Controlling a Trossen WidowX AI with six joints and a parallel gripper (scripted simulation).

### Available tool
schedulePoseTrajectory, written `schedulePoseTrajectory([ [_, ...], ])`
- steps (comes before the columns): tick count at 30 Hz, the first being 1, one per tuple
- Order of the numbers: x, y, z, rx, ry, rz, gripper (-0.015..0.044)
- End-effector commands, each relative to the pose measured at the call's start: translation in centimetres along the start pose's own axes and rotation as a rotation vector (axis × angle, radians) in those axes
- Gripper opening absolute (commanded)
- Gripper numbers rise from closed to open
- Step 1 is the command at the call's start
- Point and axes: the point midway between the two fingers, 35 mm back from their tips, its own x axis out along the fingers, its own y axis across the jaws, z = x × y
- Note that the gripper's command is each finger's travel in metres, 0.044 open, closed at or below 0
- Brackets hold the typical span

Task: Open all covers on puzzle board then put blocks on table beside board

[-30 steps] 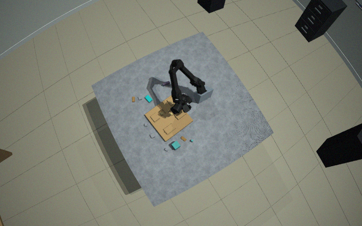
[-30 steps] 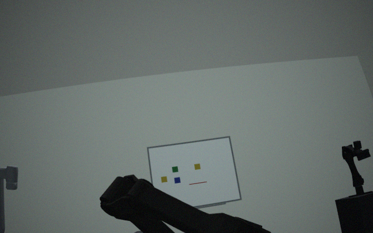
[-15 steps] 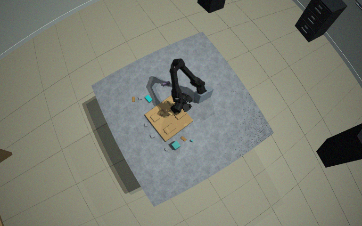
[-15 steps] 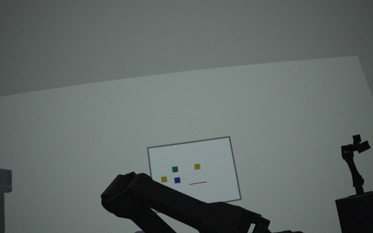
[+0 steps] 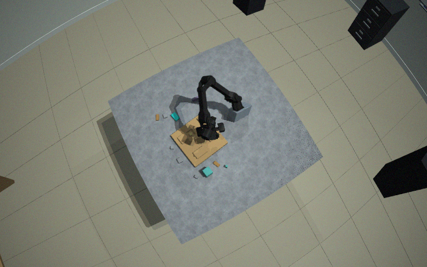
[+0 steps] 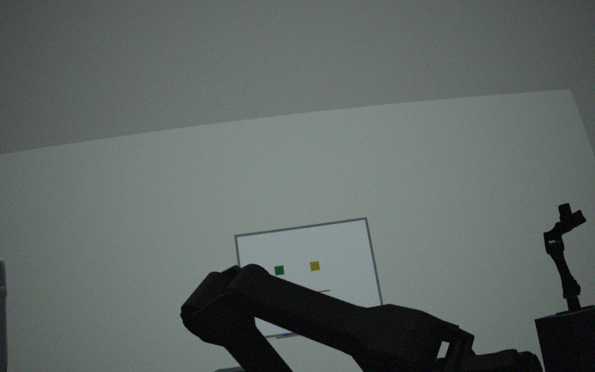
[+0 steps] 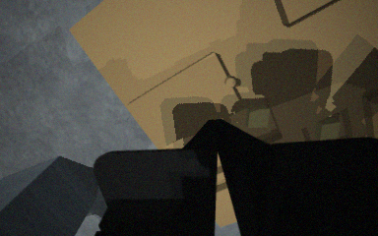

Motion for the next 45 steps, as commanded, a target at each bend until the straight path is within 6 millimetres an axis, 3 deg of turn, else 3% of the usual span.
schedulePoseTrajectory([
  [1,-0.3,-1.4,2.3,0.208,-0.004,0.004,0.0],
  [21,-0.6,-5.2,12.0,1.12,-0.009,0.008,0.0],
  [45,-0.5,-5.2,12.1,1.127,-0.008,0.008,0.0],
])
